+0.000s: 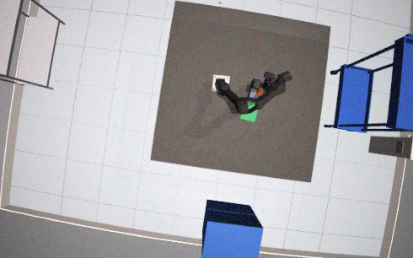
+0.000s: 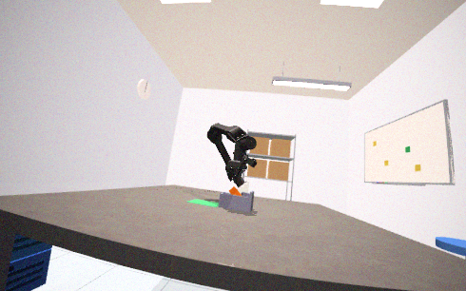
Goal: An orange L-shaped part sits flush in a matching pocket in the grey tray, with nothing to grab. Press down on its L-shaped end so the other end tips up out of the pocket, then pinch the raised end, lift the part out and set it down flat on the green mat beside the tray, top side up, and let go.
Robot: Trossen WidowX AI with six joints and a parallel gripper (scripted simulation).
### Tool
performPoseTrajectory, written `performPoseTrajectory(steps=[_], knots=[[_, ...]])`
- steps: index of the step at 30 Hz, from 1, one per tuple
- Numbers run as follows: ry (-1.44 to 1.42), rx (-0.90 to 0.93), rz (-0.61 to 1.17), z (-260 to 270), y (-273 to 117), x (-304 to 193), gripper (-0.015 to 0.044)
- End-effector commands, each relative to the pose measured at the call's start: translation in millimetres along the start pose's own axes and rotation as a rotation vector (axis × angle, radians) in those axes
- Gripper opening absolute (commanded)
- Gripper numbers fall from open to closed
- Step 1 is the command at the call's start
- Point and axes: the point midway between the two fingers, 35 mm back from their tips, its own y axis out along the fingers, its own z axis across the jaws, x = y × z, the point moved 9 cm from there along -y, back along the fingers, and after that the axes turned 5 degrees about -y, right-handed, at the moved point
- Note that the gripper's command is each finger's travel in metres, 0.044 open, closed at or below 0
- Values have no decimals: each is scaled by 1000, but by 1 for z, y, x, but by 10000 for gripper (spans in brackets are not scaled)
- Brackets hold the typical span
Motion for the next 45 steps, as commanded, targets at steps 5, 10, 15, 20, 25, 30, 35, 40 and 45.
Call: performPoseTrajectory(steps=[5, 10, 15, 20, 25, 30, 35, 40, 45], knots=[[-6, 2, 6, 1, 14, 0, 280], [-6, 2, 6, 1, 22, 0, 280], [-6, 1, 6, 1, 31, 0, 280], [-6, 1, 7, 1, 39, 0, 280], [-6, 1, 8, 1, 47, 0, 280], [-6, 1, 8, 2, 52, -1, 280], [1, -2, 2, 0, 48, -1, 201], [1, -2, 2, 0, 48, -1, 129], [1, -2, 2, 0, 48, -1, 95]])
